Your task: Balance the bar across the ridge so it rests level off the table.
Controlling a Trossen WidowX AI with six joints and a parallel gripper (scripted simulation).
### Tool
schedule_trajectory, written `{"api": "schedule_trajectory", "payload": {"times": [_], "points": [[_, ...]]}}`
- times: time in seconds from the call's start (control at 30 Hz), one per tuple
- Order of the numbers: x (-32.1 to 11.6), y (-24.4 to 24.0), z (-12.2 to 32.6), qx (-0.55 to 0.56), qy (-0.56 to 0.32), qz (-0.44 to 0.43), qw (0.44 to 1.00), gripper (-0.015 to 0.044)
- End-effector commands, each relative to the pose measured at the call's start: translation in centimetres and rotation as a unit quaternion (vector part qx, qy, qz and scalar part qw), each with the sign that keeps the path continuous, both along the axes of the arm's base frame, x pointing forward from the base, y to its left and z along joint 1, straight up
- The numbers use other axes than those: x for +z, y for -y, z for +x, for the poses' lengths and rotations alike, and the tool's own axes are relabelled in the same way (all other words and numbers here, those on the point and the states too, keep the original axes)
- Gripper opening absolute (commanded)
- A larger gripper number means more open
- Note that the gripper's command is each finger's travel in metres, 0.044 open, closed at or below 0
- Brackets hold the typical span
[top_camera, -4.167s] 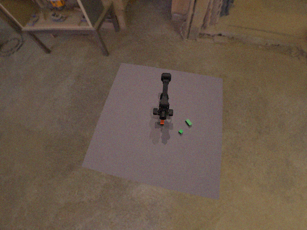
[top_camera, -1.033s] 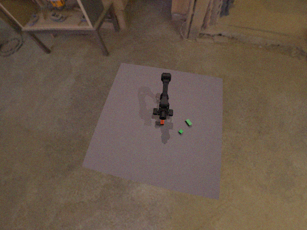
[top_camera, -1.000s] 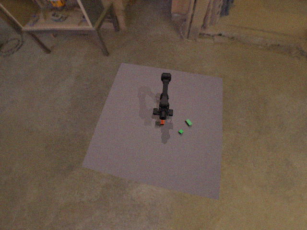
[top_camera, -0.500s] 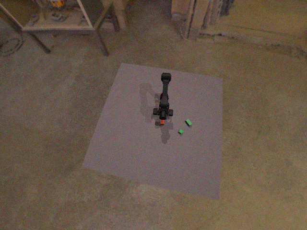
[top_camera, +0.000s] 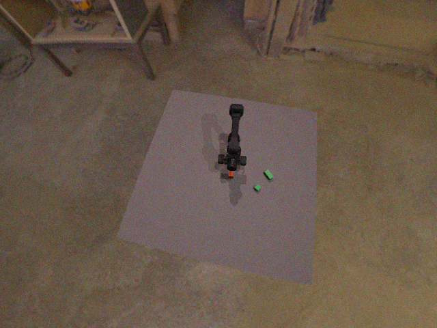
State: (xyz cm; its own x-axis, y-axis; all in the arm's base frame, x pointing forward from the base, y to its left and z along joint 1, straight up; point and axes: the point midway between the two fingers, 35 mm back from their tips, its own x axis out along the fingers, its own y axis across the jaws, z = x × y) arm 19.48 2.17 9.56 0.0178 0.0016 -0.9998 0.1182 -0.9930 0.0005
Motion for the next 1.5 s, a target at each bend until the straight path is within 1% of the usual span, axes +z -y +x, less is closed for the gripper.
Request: {"api": "schedule_trajectory", "payload": {"times": [0.0,1.03,1.07,1.43,1.47], "points": [[-0.01,0.00,-0.01,0.000,0.000,0.000,1.000,0.0167],[-0.01,0.00,-0.01,0.000,0.000,0.000,1.000,0.0173],[-0.01,0.00,-0.01,0.000,0.000,0.000,1.000,0.0185],[-0.01,0.00,-0.01,0.000,0.000,0.000,1.000,0.0185],[-0.01,0.00,-0.01,0.000,0.000,0.000,1.000,0.0211]]}}
